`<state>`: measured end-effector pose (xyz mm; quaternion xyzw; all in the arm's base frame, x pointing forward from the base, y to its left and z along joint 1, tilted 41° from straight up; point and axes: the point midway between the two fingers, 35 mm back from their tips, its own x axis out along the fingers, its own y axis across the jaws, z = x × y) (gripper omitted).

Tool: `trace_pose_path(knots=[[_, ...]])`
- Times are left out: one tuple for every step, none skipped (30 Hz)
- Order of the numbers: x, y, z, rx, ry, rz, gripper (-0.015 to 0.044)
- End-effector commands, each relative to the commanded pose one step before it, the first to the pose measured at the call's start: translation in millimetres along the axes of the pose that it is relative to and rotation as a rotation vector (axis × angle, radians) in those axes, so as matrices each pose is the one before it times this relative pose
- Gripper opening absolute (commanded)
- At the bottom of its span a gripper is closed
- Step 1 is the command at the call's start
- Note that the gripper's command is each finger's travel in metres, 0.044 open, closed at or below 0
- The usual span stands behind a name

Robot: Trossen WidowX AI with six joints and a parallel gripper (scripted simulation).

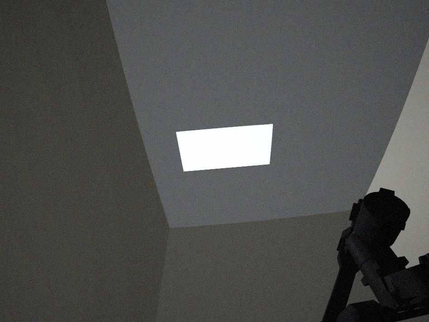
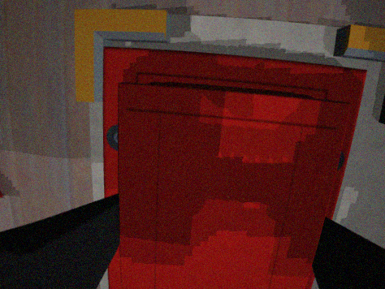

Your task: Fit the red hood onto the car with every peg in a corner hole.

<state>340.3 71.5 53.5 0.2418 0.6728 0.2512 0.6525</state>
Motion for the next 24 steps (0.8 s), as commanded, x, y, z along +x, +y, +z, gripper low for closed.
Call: trace_pose_path(knots=[[0.01, 0.05, -0.01, -0.0001, 0.00005, -0.00002, 0.0341], [0.0, 0.0, 0.0, 0.0, 0.0, 0.0, 0.0367], [0.0, 0.0, 0.0, 0.0, 0.0, 0.0, 0.0394], [0.0, 0.0, 0.0, 0.0, 0.0, 0.0, 0.042], [0.0, 0.0, 0.0, 0.0, 0.0, 0.0, 0.044], [0.0, 0.0, 0.0, 0.0, 0.0, 0.0, 0.044], [-2.25, -0.1, 0.26, 0.0, -0.00017, -0.00019, 0.044], [-3.97, -0.16, 0.41, 0.0001, -0.00028, -0.00031, 0.044], [-5.97, -0.22, 0.51, 0.0001, -0.0004, -0.00037, 0.044], [-6.88, -0.21, 0.43, 0.0001, -0.00042, -0.00031, 0.044], [-8.17, -0.2, 0.29, 0.0001, -0.00045, -0.00019, 0.044], [-9.84, -0.15, 0.05, 0.0001, -0.00049, 0.00002, 0.044], [-11.84, -0.05, -0.38, 0.0002, -0.00052, 0.00038, 0.044], [-11.08, 0.1, -0.78, 0.0001, -0.00044, 0.00071, 0.044], [-6.84, 0.14, -0.68, 0.0001, -0.00025, 0.00061, 0.044], [-2.28, 0.06, -0.26, 0.0, -0.00008, 0.00023, 0.044], [0.0, 0.0, 0.0, 0.0, 0.0, 0.0, 0.044], [0.0, 0.0, 0.0, 0.0, 0.0, 0.0, 0.044], [0.0, 0.0, 0.0, 0.0, 0.0, 0.0, 0.044], [0.0, 0.0, 0.0, 0.0, 0.0, 0.0, 0.044], [0.0, 0.0, 0.0, 0.0, 0.0, 0.0, 0.044], [0.0, 0.0, 0.0, 0.0, 0.0, 0.0, 0.044], [0.0, 0.0, 0.0, 0.0, 0.0, 0.0, 0.044], [0.0, 0.0, 0.0, 0.0, 0.0, 0.0, 0.044]])
